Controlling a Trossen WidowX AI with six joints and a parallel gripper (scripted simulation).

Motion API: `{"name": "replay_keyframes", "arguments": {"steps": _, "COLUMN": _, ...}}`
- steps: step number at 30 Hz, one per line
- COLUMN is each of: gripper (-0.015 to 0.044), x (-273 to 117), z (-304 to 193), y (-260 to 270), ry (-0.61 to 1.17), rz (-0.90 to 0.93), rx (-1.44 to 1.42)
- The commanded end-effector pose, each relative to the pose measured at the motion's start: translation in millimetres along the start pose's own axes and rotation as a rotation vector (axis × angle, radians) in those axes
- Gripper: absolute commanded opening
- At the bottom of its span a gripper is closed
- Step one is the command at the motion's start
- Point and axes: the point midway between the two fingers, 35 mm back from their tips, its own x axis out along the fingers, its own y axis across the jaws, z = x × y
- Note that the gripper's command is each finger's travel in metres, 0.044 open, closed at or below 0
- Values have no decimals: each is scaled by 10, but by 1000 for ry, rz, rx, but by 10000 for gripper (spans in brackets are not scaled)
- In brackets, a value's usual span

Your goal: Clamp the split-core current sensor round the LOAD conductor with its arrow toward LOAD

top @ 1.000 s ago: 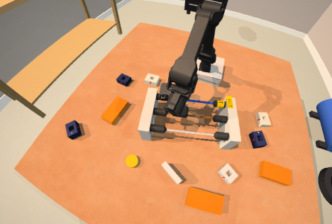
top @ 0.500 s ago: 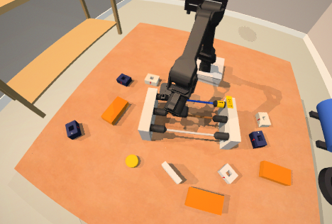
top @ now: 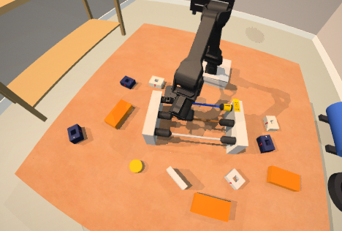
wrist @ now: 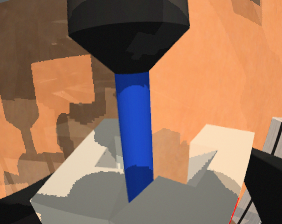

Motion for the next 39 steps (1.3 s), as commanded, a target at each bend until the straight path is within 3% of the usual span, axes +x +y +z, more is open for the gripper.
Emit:
{"name": "replay_keyframes", "arguments": {"steps": 1, "gripper": 0, "x": -12, "z": 2, "y": -52, "ry": 1, "rz": -18, "rx": 0}}
{"name": "replay_keyframes", "arguments": {"steps": 21, "gripper": 0, "x": -12, "z": 2, "y": -52, "ry": 1, "rz": -18, "rx": 0}}
{"name": "replay_keyframes", "arguments": {"steps": 39, "gripper": 0, "x": -158, "z": 3, "y": -55, "ry": 0, "rz": 345, "rx": -5}}
